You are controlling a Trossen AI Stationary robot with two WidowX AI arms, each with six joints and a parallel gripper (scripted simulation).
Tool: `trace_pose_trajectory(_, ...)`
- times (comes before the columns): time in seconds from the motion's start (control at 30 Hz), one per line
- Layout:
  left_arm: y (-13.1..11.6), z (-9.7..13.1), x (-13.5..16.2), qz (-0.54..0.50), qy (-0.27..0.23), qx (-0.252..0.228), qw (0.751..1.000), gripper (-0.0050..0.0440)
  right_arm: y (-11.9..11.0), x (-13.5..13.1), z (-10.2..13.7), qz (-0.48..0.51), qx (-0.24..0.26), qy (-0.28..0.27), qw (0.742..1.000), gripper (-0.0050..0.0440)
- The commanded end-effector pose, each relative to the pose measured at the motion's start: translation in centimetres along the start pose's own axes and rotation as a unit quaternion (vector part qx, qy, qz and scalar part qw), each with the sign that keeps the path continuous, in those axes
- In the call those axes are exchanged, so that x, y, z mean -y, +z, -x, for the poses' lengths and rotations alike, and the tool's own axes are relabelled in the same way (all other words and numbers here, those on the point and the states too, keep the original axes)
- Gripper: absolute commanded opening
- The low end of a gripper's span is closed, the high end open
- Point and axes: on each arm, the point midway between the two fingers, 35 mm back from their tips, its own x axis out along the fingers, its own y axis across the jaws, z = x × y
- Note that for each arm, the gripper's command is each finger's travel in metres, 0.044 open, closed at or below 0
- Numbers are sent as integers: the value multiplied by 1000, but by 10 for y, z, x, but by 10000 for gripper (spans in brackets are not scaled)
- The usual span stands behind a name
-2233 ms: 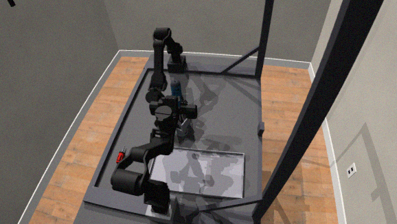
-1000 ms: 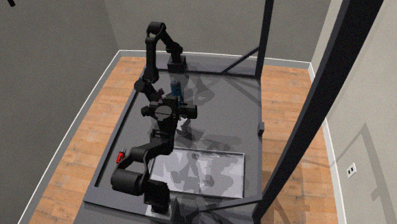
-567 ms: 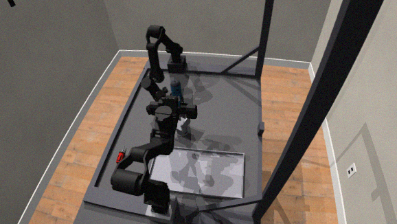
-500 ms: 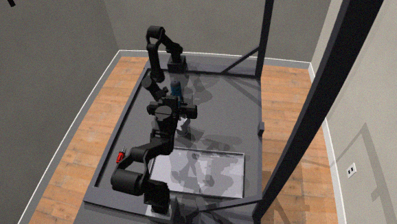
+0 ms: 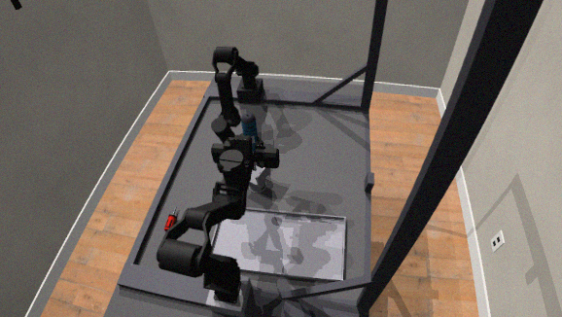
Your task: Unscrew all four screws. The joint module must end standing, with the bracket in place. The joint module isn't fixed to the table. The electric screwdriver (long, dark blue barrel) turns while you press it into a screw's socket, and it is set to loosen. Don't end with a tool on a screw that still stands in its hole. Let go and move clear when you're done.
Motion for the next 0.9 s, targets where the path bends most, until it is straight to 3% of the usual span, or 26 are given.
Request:
trace_pose_trajectory(0.0,23,-2,-1,2,2,32,999,161,11,9,-14,7,10,-7,1000,385)
trace_pose_trajectory(0.13,23,-2,-1,2,2,32,999,161,13,9,-33,7,11,-7,1000,385)
trace_pose_trajectory(0.37,23,-2,-1,2,2,32,999,161,13,9,-42,8,11,-7,1000,385)
trace_pose_trajectory(0.47,23,-2,-1,2,2,32,999,161,18,10,-39,11,14,-9,1000,313)
trace_pose_trajectory(0.87,21,-10,2,2,3,35,999,161,24,10,-38,16,20,-9,1000,242)
